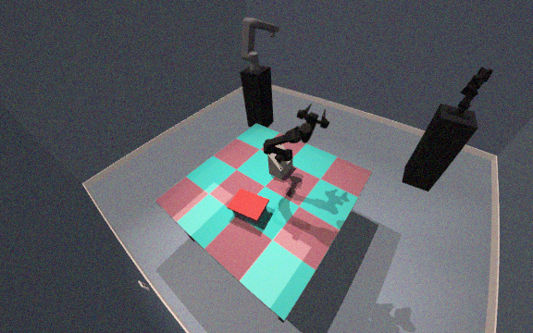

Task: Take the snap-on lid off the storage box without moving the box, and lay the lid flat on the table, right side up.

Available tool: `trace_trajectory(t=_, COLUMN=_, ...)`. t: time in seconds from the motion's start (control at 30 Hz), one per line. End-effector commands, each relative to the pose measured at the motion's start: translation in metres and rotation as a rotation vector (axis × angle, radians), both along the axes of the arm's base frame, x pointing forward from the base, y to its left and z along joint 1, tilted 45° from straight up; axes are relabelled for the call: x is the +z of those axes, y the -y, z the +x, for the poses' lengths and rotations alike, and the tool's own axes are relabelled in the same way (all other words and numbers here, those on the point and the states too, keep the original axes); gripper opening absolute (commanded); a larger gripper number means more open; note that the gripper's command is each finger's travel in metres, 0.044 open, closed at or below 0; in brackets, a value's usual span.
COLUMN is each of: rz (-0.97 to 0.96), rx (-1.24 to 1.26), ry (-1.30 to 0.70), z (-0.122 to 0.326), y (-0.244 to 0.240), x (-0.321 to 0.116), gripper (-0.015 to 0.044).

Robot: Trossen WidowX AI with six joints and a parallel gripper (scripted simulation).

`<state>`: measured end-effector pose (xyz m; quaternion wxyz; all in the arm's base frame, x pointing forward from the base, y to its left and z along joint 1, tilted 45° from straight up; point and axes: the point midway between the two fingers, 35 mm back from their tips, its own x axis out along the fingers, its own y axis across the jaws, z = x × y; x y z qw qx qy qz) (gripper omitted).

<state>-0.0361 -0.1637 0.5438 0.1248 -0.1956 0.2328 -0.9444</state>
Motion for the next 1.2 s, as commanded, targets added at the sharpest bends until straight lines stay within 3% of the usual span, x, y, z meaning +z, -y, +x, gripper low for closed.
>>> trace_trajectory(t=0.0, rz=-0.005, rx=-0.008, ry=-0.001, z=-0.001, y=-0.001, x=0.000, gripper=0.0374)
trace_trajectory(t=0.17, rz=-0.155, rx=-0.187, ry=0.023, z=-0.045, y=-0.045, x=0.003, gripper=0.0243)
trace_trajectory(t=0.3, rz=-0.295, rx=-0.315, ry=0.060, z=-0.078, y=-0.098, x=0.002, gripper=0.0235)
trace_trajectory(t=0.4, rz=-0.285, rx=-0.397, ry=0.057, z=-0.084, y=-0.117, x=-0.004, gripper=0.0235)
trace_trajectory(t=0.57, rz=-0.482, rx=-0.576, ry=0.065, z=-0.098, y=-0.199, x=-0.016, gripper=0.0235)
trace_trajectory(t=0.8, rz=-0.661, rx=-0.765, ry=0.021, z=-0.080, y=-0.283, x=-0.036, gripper=0.0235)
trace_trajectory(t=0.97, rz=-0.882, rx=-0.915, ry=-0.058, z=-0.039, y=-0.352, x=-0.064, gripper=0.0235)
trace_trajectory(t=1.17, rz=-1.077, rx=-1.038, ry=-0.175, z=0.016, y=-0.397, x=-0.092, gripper=0.0235)
